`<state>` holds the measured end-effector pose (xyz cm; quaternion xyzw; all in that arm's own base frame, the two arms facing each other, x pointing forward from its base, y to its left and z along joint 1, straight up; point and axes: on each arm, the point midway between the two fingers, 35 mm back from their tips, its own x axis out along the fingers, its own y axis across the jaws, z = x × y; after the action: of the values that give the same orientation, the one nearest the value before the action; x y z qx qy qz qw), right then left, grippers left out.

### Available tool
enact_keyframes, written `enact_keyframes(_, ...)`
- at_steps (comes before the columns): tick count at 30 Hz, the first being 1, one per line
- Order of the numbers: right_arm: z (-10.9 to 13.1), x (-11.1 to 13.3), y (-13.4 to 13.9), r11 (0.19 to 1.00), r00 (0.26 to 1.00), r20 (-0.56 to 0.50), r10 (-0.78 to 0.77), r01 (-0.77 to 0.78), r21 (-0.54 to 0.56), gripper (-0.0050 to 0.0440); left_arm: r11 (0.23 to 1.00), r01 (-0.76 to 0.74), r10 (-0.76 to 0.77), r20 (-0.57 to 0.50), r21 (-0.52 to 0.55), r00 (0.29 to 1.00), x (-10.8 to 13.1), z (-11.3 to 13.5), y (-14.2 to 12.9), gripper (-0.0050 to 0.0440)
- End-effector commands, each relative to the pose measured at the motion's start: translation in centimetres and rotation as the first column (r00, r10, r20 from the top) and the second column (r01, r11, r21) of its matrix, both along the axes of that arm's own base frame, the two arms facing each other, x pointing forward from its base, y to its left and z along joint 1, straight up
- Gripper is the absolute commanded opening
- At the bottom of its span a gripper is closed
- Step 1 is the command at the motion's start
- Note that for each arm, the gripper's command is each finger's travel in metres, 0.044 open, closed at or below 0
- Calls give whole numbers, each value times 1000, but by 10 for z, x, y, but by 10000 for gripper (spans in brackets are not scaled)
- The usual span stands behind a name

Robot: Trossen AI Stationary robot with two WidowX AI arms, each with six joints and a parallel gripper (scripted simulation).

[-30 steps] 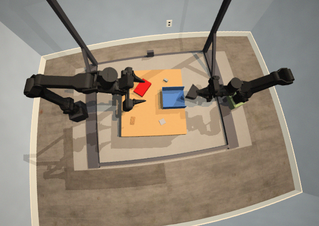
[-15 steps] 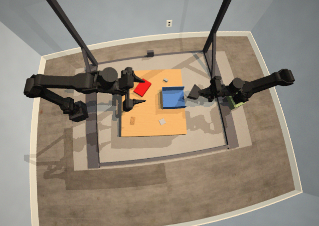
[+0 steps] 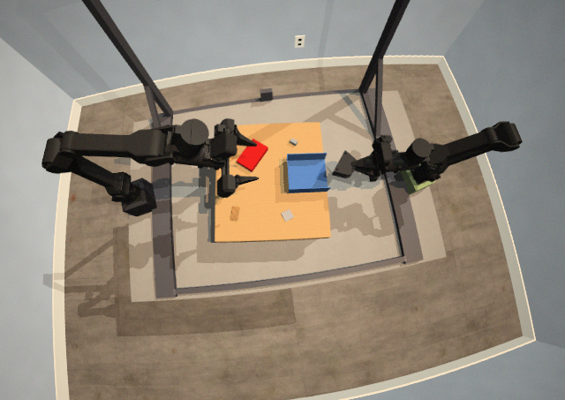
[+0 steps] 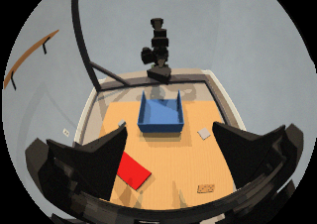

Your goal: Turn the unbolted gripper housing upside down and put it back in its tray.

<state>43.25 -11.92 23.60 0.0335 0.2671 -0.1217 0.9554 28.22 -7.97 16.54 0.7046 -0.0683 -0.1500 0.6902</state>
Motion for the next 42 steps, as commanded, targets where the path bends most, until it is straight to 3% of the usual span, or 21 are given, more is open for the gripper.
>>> enact_keyframes(1, 10, 1, 0, 1000, 1000, 23, 6, -5, -6, 440, 1000, -5, 5, 16, 2, 1000, 4, 9, 1, 118)
enact_keyframes(28, 10, 1, 0, 1000, 1000, 23, 6, -5, -6, 440, 999, -3, 7, -95, 41, 995, 17, 7, -3, 118)
enact_keyframes(42, 10, 1, 0, 1000, 1000, 23, 6, -5, -6, 440, 996, 6, 13, -212, 86, 977, 27, 6, -8, 118)
